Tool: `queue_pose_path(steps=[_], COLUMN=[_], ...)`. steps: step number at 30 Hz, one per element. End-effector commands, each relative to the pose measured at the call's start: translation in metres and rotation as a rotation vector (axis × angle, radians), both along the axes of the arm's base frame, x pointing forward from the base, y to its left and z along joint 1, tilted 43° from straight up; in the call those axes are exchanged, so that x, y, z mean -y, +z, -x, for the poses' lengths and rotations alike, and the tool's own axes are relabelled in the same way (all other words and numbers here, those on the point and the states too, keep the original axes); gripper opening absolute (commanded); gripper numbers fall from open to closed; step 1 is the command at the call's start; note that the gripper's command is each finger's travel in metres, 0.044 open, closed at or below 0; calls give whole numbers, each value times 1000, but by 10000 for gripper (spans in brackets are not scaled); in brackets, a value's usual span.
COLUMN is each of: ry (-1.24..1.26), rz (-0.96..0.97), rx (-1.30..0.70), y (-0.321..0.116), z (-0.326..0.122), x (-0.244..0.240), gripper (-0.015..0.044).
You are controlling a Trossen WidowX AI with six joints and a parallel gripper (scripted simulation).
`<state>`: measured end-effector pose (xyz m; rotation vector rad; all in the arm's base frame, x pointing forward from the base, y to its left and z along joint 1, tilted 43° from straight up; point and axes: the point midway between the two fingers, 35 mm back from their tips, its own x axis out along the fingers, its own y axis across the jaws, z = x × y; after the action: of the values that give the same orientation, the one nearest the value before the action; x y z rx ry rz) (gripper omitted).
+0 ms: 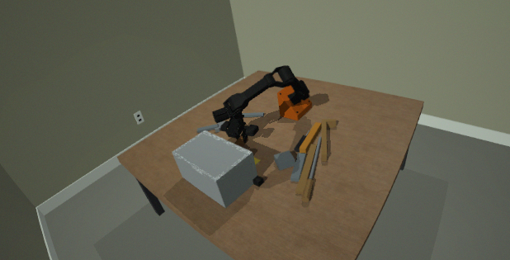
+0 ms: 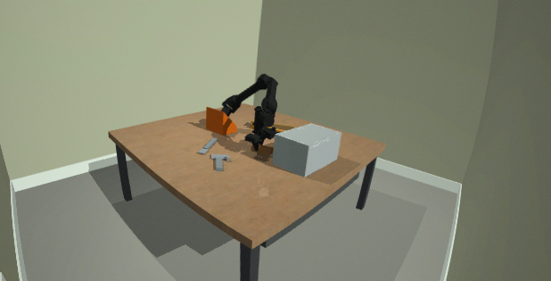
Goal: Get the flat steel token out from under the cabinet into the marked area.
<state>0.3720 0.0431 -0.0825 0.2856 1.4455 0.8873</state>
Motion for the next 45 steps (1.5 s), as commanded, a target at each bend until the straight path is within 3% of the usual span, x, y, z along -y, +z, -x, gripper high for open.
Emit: queue_pose_path(steps=[1, 45], ry=[-1, -1], rz=[1, 0], rx=[3, 4], y=[1, 17], z=[-5, -26], x=[-2, -24], gripper=[0, 0])
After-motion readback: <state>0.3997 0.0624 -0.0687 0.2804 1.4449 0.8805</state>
